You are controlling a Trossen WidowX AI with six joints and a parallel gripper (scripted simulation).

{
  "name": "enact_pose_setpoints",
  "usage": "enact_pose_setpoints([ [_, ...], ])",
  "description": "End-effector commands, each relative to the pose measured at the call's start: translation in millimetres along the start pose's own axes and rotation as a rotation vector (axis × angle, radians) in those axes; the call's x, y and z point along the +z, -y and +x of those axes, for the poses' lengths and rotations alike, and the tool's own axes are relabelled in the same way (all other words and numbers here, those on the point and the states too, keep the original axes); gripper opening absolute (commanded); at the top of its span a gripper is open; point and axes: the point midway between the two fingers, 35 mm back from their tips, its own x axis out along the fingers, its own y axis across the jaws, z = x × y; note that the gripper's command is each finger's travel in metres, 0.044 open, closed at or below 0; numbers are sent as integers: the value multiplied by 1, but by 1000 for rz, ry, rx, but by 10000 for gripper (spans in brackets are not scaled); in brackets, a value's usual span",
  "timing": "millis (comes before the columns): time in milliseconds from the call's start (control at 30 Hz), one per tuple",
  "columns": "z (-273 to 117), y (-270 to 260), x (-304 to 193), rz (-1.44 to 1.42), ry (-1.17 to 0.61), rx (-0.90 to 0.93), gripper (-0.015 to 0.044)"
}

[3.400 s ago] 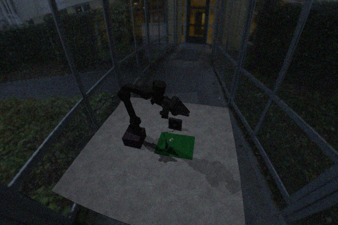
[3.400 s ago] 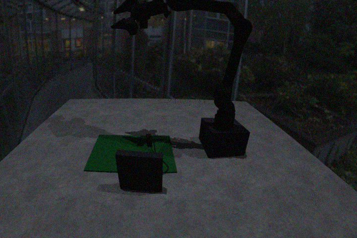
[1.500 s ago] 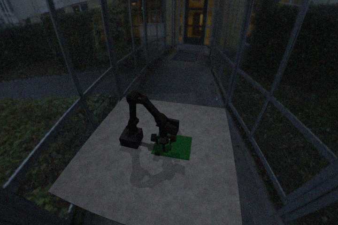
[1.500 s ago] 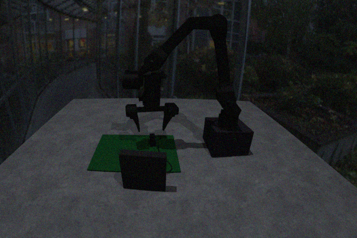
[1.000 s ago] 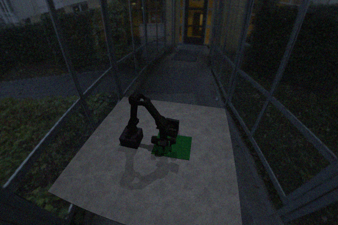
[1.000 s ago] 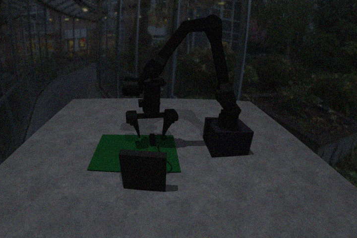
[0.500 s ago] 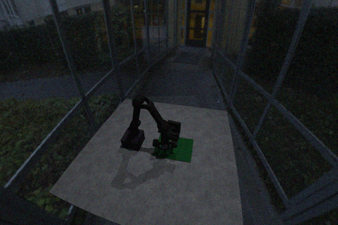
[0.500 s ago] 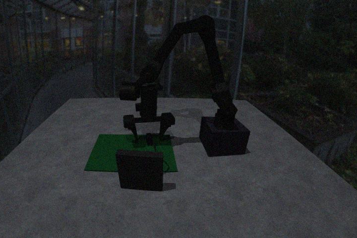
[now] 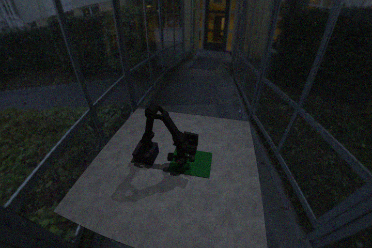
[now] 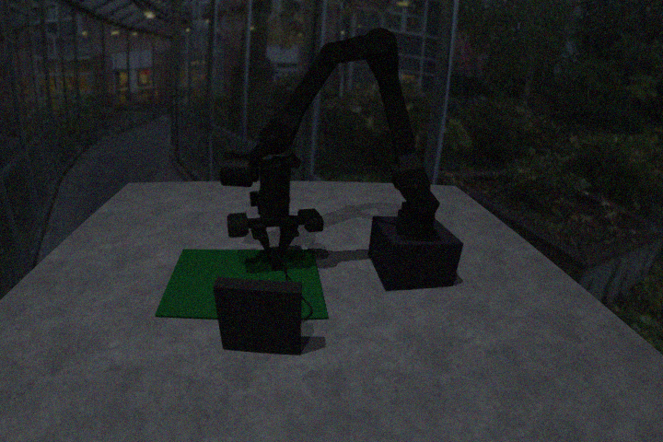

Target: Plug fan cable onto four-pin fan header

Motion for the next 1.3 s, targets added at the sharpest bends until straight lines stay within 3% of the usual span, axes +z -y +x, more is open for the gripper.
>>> enact_pose_setpoints([
  [0,0,0,0,0,0,1,7],
  [233,-50,-1,0,-5,3,-6,0],
  [433,-49,-4,-5,48,3,-6,0],
  [1267,-48,-35,-94,894,-2,-6,0],
])
